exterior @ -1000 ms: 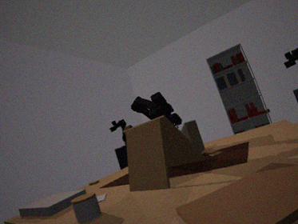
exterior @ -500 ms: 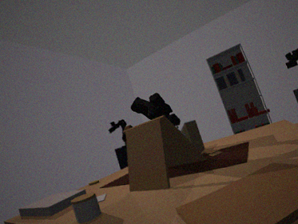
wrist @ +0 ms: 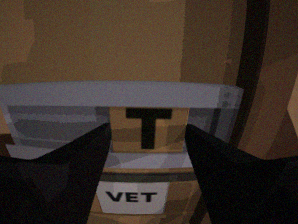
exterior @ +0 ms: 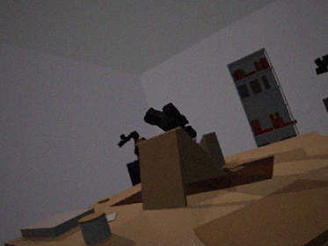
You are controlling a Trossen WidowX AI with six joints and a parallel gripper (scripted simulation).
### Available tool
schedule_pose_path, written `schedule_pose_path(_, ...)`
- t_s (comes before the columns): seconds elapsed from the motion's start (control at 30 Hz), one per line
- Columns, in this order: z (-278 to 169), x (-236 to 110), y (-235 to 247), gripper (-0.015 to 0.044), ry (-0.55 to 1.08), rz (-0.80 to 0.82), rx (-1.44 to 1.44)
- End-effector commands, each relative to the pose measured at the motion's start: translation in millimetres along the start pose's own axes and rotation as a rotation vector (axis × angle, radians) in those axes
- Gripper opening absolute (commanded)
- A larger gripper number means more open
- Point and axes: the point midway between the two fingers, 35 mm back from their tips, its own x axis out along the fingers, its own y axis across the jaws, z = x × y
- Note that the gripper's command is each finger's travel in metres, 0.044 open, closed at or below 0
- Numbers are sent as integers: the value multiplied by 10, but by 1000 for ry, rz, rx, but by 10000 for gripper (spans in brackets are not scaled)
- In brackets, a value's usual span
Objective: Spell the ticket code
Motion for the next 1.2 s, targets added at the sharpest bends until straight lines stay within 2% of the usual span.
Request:
schedule_pose_path(0.0,-9,-2,-27,0,0,4,-3)
schedule_pose_path(0.67,-8,-1,-138,0,0,4,-4)
schedule_pose_path(1.03,-1,-39,-127,289,1,4,-3)
schedule_pose_path(1.17,0,-83,-127,295,1,5,-4)
